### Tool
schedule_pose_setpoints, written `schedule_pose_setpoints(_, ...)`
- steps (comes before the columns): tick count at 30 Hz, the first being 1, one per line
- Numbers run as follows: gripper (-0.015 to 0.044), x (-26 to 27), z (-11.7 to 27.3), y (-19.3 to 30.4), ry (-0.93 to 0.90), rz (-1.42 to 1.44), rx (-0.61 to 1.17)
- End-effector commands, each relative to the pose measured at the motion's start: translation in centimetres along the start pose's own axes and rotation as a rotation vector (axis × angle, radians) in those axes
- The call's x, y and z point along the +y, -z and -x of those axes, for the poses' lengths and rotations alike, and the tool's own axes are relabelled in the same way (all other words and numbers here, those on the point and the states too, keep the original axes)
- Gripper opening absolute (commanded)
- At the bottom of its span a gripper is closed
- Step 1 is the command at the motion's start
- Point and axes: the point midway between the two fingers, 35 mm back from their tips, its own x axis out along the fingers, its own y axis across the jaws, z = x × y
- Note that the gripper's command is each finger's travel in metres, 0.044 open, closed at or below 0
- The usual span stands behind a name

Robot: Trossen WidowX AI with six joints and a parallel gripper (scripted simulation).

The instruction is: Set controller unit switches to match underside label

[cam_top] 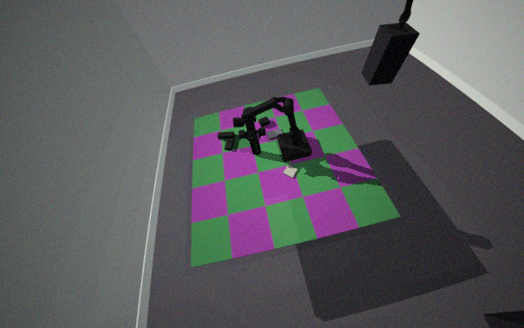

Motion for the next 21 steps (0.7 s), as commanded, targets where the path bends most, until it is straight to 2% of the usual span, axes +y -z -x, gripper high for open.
schedule_pose_setpoints(1, 0.0338, 0.0, -0.4, 0.4, -0.009, 0.004, 0.005)
schedule_pose_setpoints(21, 0.0338, 0.0, -0.8, 2.0, -0.009, 0.004, 0.006)
